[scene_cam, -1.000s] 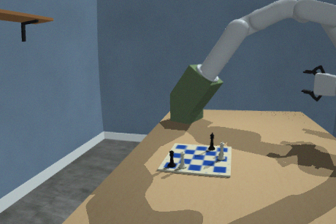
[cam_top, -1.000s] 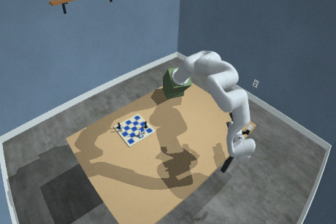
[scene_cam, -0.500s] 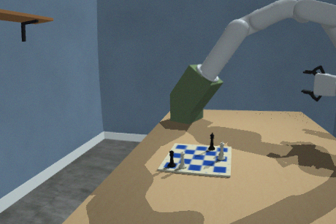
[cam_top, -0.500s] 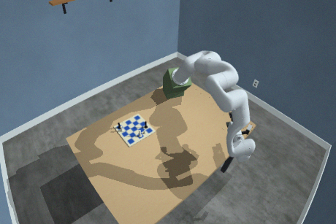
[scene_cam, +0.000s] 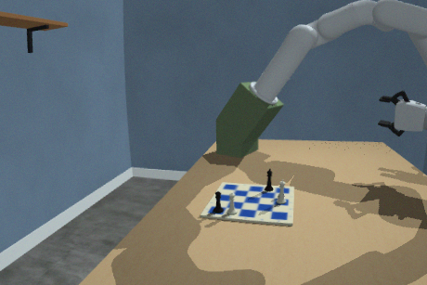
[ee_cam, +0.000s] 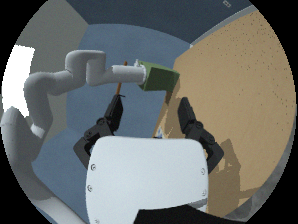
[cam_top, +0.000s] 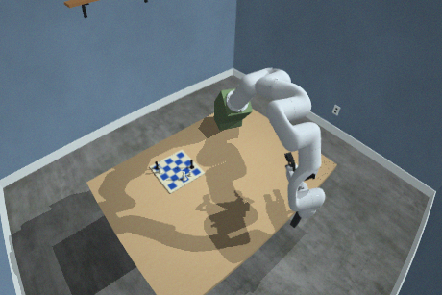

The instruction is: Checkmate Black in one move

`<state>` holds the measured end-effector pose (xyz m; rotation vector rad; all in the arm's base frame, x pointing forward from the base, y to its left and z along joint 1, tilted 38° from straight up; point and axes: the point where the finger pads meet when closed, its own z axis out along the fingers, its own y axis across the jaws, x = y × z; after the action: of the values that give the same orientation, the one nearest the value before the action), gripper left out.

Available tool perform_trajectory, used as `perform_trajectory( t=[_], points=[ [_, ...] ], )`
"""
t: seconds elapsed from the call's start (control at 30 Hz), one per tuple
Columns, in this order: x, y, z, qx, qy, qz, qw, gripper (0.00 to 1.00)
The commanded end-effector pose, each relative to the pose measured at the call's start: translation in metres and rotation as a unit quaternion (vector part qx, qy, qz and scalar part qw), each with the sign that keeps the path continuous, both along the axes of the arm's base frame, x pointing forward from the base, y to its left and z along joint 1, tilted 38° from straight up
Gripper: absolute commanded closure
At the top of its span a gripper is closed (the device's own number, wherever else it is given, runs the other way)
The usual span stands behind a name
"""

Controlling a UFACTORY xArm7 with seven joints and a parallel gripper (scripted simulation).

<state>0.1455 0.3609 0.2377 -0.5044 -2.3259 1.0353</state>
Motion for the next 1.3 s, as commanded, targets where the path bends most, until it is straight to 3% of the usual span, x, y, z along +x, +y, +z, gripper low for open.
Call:
perform_trajectory(
  t=[0.0,0.07,0.17,0.23,0.27,0.37,0.43,0.6,0.63,0.67,0.7,0.77,0.87,0.93,1.03,1.1,1.27],
  points=[
    [0.038,-0.023,-0.016,0.035,0.023,0.053,0.998,0.00],
    [0.038,-0.023,-0.016,0.035,0.023,0.053,0.998,0.00],
    [0.064,-0.041,-0.028,0.057,0.042,0.092,0.993,0.00],
    [0.064,-0.041,-0.028,0.057,0.042,0.092,0.993,0.00],
    [0.078,-0.051,-0.035,0.068,0.053,0.113,0.990,0.00],
    [0.078,-0.051,-0.035,0.068,0.053,0.113,0.990,0.00],
    [0.109,-0.071,-0.048,0.093,0.074,0.156,0.981,0.00],
    [0.125,-0.082,-0.056,0.105,0.085,0.179,0.974,0.00],
    [0.142,-0.092,-0.064,0.119,0.096,0.201,0.968,0.00],
    [0.142,-0.092,-0.064,0.119,0.096,0.201,0.968,0.00],
    [0.158,-0.103,-0.071,0.132,0.107,0.224,0.960,0.00],
    [0.158,-0.103,-0.071,0.132,0.107,0.224,0.960,0.00],
    [0.191,-0.125,-0.087,0.159,0.128,0.268,0.942,0.00],
    [0.191,-0.125,-0.087,0.159,0.128,0.268,0.942,0.00],
    [0.223,-0.146,-0.102,0.184,0.147,0.310,0.921,0.00],
    [0.223,-0.146,-0.102,0.184,0.147,0.310,0.921,0.00],
    [0.266,-0.174,-0.122,0.217,0.174,0.366,0.888,0.00]
  ],
)
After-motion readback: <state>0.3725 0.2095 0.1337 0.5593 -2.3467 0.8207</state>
